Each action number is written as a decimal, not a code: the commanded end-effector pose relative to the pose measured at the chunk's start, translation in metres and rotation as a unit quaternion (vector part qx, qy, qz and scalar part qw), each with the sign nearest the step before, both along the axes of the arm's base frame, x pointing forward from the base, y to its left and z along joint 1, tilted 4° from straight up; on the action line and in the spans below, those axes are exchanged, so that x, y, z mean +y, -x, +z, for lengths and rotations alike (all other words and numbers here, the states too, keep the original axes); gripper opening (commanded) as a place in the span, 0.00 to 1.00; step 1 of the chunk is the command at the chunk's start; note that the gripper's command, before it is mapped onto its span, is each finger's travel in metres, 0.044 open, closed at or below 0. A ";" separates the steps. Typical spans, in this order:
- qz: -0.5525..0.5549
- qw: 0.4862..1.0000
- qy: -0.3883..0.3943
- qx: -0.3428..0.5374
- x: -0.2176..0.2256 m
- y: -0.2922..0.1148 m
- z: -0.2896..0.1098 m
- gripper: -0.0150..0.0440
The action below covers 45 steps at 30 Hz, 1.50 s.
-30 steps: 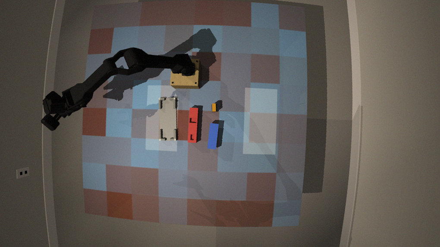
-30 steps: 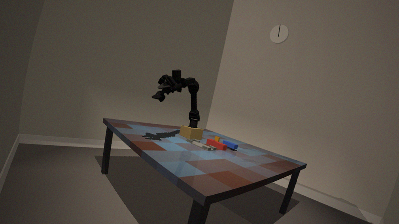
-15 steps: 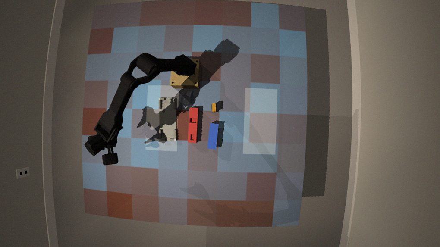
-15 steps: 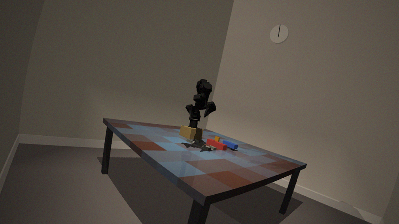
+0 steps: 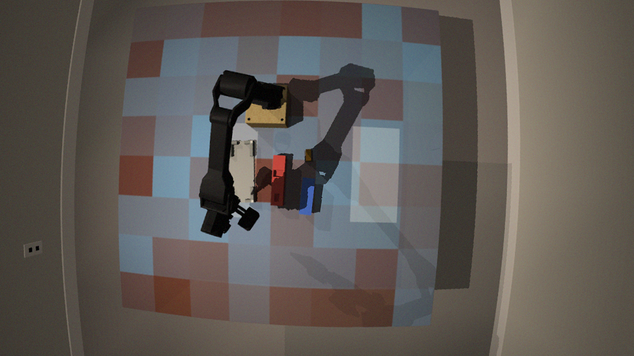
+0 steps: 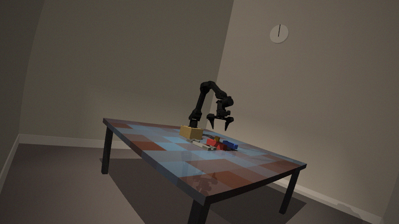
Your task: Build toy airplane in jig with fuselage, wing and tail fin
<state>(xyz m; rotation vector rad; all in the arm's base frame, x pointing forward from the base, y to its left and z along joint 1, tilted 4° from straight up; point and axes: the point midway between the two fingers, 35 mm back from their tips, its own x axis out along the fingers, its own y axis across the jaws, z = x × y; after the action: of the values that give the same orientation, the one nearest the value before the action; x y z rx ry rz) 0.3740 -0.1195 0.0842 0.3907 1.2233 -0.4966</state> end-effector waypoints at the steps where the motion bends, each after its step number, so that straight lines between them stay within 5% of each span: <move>1: 0.078 0.996 -0.016 0.044 0.043 0.020 -0.007 1.00; 8: 0.247 0.954 -0.050 0.161 0.130 0.083 -0.026 1.00; 12: 0.252 0.952 -0.051 0.164 0.132 0.085 -0.029 1.00; 17: 0.252 0.952 -0.051 0.164 0.133 0.088 -0.079 1.00; 45: 0.252 0.952 -0.051 0.164 0.133 0.089 -0.127 1.00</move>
<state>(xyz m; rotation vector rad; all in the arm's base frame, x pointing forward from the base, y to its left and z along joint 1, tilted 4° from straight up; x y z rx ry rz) 0.2870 0.0131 -0.0378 0.0685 1.6043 -0.0586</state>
